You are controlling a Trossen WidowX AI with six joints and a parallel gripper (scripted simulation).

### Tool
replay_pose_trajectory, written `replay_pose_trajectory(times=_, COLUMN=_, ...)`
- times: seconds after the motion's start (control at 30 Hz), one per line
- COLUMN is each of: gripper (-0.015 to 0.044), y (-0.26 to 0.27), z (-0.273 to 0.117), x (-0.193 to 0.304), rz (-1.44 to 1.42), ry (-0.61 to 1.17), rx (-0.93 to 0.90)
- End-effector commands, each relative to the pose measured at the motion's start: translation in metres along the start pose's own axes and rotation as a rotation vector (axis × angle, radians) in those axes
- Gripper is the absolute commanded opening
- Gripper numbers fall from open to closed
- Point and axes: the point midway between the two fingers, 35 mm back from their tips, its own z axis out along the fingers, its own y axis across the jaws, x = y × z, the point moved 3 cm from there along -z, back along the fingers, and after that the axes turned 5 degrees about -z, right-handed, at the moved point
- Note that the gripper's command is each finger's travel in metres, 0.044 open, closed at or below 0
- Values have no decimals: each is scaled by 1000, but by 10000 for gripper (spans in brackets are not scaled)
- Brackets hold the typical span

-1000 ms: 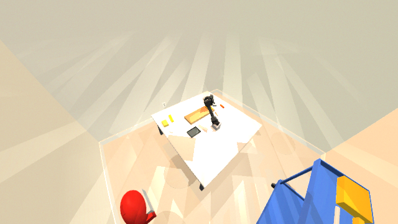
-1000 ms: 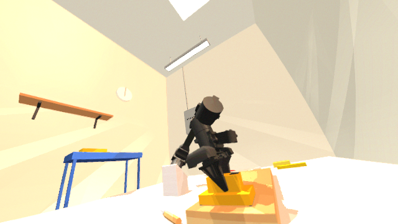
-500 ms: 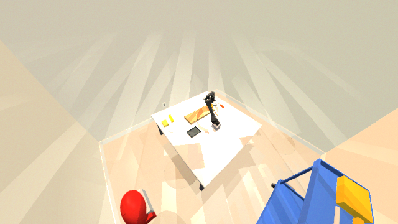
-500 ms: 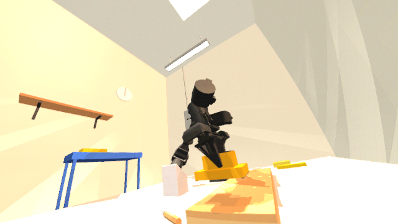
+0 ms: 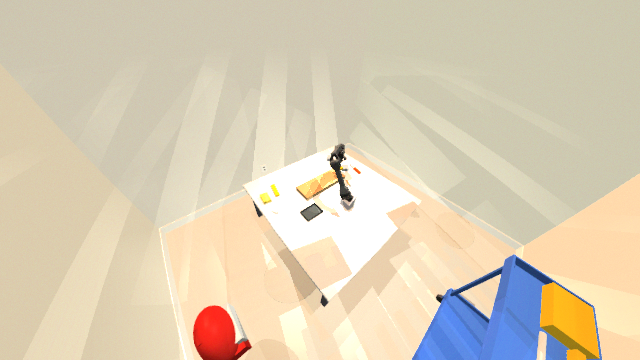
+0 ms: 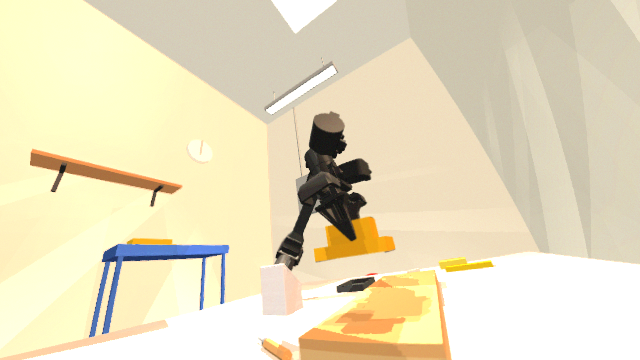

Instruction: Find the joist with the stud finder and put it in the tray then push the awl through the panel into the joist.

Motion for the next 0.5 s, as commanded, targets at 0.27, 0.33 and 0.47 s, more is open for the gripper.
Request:
replay_pose_trajectory(times=0.27, gripper=0, y=80, z=-1, x=-41, rz=-199, ry=14, rx=8)
replay_pose_trajectory(times=0.33, gripper=0, y=94, z=0, x=-46, rz=-231, ry=17, rx=7)
replay_pose_trajectory(times=0.47, gripper=0, y=123, z=2, x=-53, rz=-297, ry=23, rx=3)
